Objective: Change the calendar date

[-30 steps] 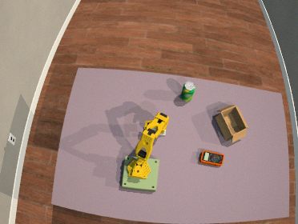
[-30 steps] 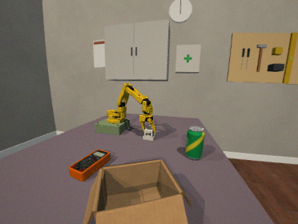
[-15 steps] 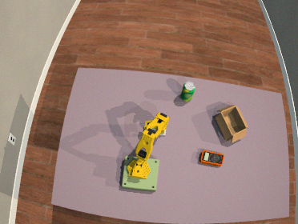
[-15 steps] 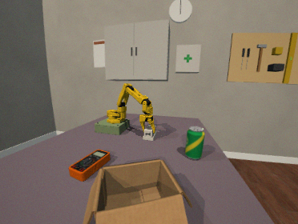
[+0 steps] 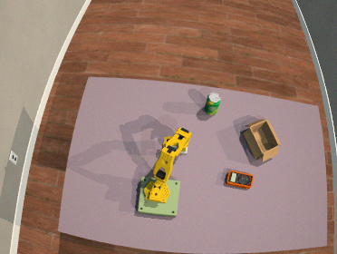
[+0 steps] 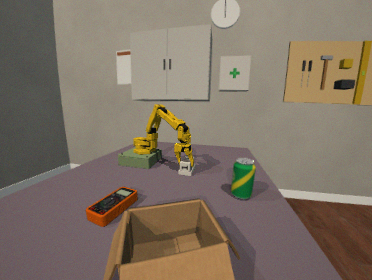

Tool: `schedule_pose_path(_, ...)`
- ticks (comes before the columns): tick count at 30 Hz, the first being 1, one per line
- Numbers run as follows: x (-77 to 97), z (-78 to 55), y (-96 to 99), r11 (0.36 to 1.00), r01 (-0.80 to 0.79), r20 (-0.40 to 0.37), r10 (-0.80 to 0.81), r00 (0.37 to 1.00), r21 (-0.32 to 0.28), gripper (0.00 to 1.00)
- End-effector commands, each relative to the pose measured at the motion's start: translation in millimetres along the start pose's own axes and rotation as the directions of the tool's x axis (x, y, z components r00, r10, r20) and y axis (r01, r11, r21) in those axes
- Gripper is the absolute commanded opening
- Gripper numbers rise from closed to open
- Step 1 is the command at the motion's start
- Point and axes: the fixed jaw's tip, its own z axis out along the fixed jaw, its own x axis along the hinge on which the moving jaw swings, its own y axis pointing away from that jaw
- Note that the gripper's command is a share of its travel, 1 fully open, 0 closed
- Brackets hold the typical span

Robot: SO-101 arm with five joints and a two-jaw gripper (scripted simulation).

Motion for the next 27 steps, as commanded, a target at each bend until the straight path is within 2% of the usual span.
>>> schedule_pose_path(1, -1.0, 3.0, 0.8, 1.000, -0.006, 0.007, 0.006, 1.000, -0.015, 0.27)
schedule_pose_path(19, -1.0, 3.0, 0.8, 1.000, -0.006, 0.007, 0.006, 1.000, -0.015, 0.03)
schedule_pose_path(27, -1.0, 3.0, 0.8, 1.000, -0.006, 0.007, 0.006, 1.000, -0.015, 0.00)
